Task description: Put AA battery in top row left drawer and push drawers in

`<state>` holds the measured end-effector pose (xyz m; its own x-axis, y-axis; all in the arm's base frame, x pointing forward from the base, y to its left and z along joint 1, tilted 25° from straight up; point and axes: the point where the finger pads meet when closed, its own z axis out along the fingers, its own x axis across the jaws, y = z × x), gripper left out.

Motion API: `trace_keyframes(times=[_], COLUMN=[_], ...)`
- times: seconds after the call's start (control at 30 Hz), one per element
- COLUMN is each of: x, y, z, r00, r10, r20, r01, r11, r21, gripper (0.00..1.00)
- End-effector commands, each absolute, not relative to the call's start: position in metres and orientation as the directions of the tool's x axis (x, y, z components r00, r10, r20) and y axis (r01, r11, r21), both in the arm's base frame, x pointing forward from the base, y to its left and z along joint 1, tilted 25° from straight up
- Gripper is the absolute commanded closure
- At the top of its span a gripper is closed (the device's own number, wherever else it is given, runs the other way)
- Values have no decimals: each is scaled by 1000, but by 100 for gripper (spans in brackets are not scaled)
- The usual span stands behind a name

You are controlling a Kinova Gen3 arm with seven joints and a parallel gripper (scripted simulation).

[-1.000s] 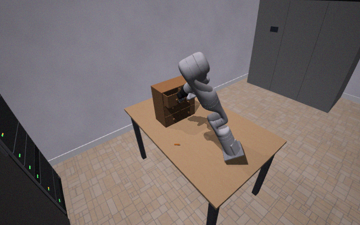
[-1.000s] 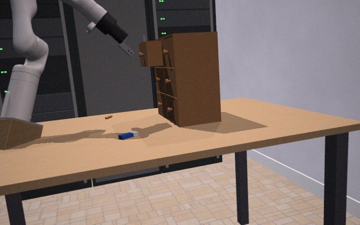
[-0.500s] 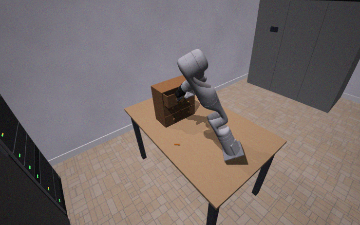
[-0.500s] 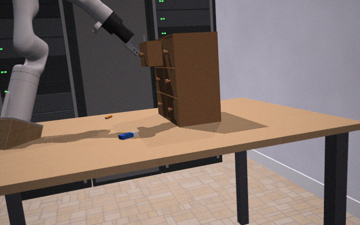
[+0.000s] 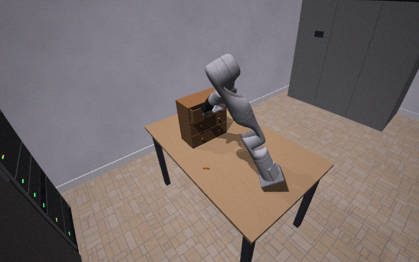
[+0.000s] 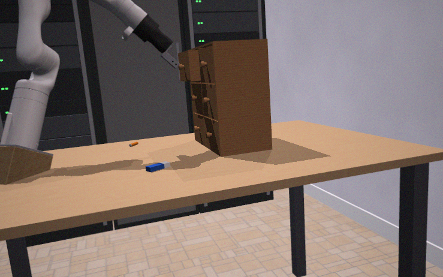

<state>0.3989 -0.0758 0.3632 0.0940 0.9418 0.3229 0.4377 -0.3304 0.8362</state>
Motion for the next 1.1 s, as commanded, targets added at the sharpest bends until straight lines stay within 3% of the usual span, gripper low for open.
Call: trace_keyframes(times=[0.0, 1.07], x=[407, 432], y=[-79, -83], z=[364, 371], r00=[100, 100], r10=[940, 940], r20=[327, 327], r01=[438, 439], r11=[-336, -337], r21=[834, 833], gripper=[100, 100])
